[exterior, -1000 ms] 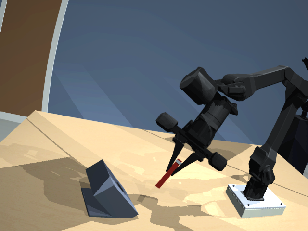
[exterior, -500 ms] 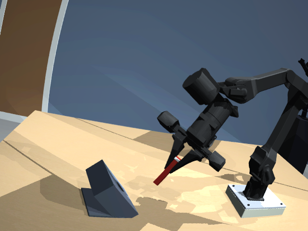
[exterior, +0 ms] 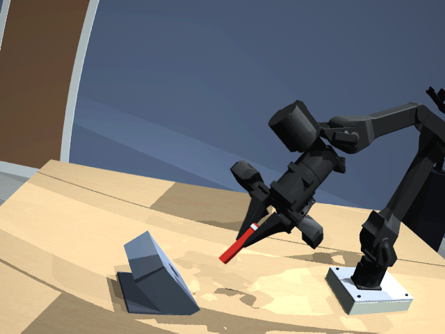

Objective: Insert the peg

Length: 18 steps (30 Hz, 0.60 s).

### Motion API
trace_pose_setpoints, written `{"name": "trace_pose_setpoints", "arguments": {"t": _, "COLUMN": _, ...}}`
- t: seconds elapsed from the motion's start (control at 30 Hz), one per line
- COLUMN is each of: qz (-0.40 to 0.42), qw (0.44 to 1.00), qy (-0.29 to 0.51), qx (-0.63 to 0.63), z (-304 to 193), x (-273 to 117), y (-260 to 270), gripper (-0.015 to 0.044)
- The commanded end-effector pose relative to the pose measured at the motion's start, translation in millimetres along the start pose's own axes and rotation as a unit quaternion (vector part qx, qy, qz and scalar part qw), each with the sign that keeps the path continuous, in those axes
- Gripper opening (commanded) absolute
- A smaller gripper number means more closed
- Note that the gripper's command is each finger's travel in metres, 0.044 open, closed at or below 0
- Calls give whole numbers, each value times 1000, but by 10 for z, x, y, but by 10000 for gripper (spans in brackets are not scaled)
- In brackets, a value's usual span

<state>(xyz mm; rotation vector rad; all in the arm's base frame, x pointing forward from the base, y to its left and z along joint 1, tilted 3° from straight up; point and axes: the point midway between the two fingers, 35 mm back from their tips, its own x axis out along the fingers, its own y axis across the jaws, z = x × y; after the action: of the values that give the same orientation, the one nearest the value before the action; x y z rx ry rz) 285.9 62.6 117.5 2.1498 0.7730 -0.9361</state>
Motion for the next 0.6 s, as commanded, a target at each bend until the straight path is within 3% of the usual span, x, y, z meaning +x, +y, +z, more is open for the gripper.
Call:
{"name": "trace_pose_setpoints", "arguments": {"t": 0.0, "qz": 6, "qw": 1000, "qy": 8, "qx": 24, "z": 7, "x": -16, "y": 12, "gripper": 0}}
{"name": "trace_pose_setpoints", "arguments": {"t": 0.57, "qz": 31, "qw": 992, "qy": 32, "qx": 120, "z": 81, "x": -53, "y": 80, "gripper": 0}}
